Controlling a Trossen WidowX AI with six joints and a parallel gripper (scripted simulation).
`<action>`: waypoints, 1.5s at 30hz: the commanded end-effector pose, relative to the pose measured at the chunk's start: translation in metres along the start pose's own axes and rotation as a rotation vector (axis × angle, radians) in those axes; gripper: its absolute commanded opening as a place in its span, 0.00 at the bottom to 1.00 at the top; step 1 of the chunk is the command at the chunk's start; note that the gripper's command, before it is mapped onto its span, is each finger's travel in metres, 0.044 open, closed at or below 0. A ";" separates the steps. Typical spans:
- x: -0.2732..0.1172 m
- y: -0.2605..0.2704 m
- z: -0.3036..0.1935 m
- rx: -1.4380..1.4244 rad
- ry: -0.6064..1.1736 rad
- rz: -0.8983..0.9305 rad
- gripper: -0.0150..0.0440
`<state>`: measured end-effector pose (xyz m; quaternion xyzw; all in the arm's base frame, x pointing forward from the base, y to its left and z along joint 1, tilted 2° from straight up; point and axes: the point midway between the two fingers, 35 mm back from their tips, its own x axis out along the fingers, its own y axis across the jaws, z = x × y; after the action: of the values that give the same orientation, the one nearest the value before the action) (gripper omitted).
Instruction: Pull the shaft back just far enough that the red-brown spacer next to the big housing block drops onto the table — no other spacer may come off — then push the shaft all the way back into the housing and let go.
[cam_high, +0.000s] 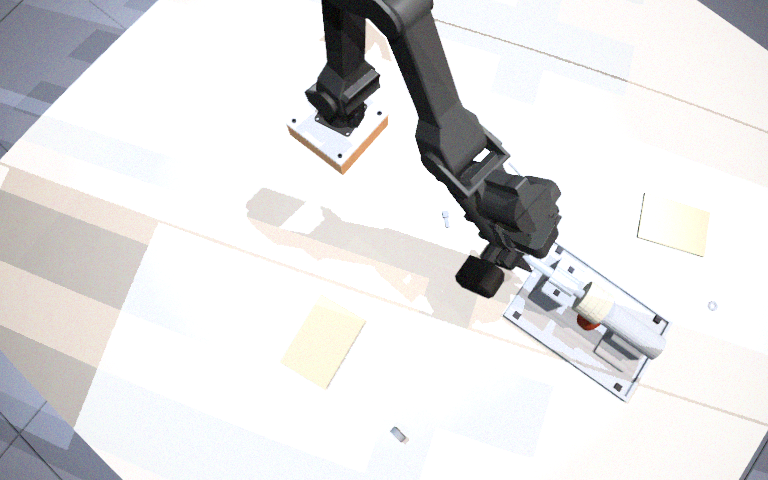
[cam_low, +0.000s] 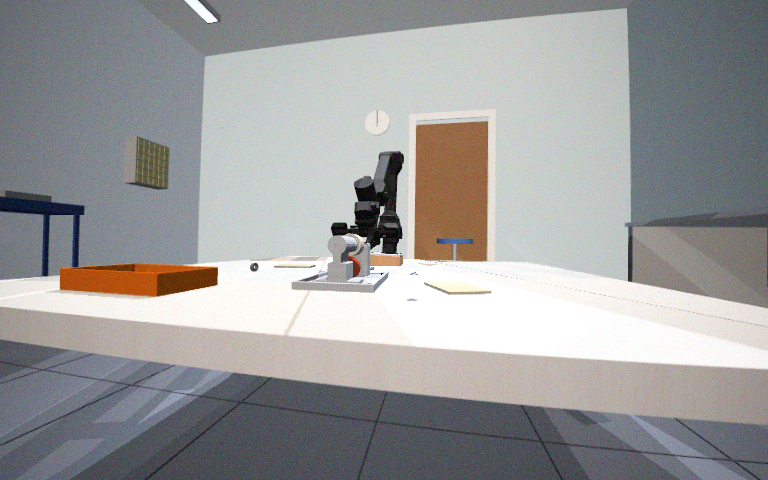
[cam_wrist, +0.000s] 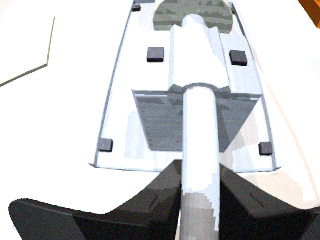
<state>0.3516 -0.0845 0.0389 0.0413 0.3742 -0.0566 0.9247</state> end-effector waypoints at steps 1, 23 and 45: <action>0.001 0.000 0.004 0.002 -0.006 0.001 0.25; 0.007 0.000 0.009 0.002 -0.006 0.001 0.25; 0.013 0.000 0.015 0.002 -0.007 0.001 0.25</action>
<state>0.3680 -0.0868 0.0396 0.0405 0.3736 -0.0566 0.9250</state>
